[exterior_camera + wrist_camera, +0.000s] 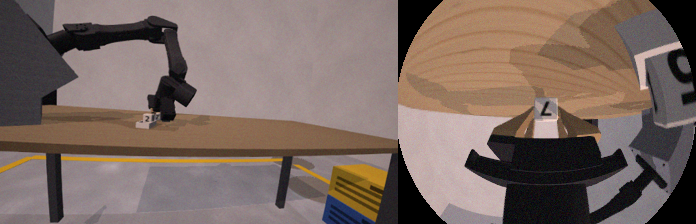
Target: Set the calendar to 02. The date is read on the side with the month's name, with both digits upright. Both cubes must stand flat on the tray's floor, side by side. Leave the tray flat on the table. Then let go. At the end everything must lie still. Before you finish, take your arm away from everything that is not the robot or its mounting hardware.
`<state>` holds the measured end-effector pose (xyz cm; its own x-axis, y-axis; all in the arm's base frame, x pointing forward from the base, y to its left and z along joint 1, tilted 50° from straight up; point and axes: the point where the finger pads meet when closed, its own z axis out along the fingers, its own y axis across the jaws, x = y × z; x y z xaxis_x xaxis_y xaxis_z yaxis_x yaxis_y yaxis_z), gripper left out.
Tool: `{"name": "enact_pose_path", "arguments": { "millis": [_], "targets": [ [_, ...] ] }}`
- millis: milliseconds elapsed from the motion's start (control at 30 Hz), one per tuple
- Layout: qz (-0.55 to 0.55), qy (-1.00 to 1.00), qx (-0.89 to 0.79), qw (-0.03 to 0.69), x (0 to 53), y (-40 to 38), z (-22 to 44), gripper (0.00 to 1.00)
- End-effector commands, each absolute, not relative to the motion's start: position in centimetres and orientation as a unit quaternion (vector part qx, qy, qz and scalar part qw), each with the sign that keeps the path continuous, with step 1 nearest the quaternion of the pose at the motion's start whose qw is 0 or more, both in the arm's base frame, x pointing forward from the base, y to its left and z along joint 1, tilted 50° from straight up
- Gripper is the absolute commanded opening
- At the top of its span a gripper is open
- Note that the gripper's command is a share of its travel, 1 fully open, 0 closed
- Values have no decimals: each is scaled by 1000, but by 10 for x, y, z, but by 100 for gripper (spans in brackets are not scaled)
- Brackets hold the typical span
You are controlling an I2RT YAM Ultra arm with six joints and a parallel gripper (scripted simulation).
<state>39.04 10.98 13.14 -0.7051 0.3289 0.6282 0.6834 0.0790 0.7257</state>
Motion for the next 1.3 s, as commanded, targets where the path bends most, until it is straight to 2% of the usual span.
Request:
{"name": "enact_pose_path", "arguments": {
  "millis": [0,133,167,233,267,400,433,1267],
  "targets": [
    [-582,-717,-352,151,390,109,133,33],
    [-582,-717,-352,151,390,109,133,37],
    [-582,-717,-352,151,390,109,133,41],
    [-582,-717,-352,151,390,109,133,41],
    [-582,-717,-352,151,390,109,133,45],
    [-582,-717,-352,151,390,109,133,45],
    [-582,-717,-352,151,390,109,133,64],
    [-582,-717,-352,151,385,105,138,64]
  ]
}}
